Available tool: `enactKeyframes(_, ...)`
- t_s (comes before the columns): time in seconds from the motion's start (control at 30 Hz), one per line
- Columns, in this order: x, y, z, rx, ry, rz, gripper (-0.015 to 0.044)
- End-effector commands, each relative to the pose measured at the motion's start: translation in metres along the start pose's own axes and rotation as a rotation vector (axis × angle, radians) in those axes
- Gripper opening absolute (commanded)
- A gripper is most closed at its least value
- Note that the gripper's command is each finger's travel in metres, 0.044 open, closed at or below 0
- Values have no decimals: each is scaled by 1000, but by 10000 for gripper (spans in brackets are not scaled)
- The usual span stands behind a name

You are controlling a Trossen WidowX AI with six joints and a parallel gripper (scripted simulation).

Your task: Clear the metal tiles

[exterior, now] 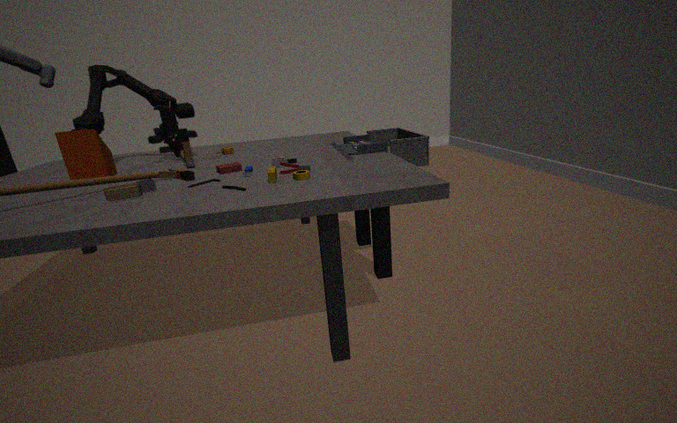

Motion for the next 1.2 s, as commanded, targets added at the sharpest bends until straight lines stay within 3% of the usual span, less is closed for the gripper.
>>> enactKeyframes(0.0,-7,-2,-5,-15,-1,15,0)
enactKeyframes(1.17,6,-1,111,1,-5,-61,0)
Point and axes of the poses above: the point midway between the two fingers, 35 mm back from their tips, its own z axis back along the fingers, its own x axis across the jaws, y = z × x, the point moved 9 cm from there along z, back along the fingers, and after that the axes turned 6 degrees about z, right-handed, at the moved point
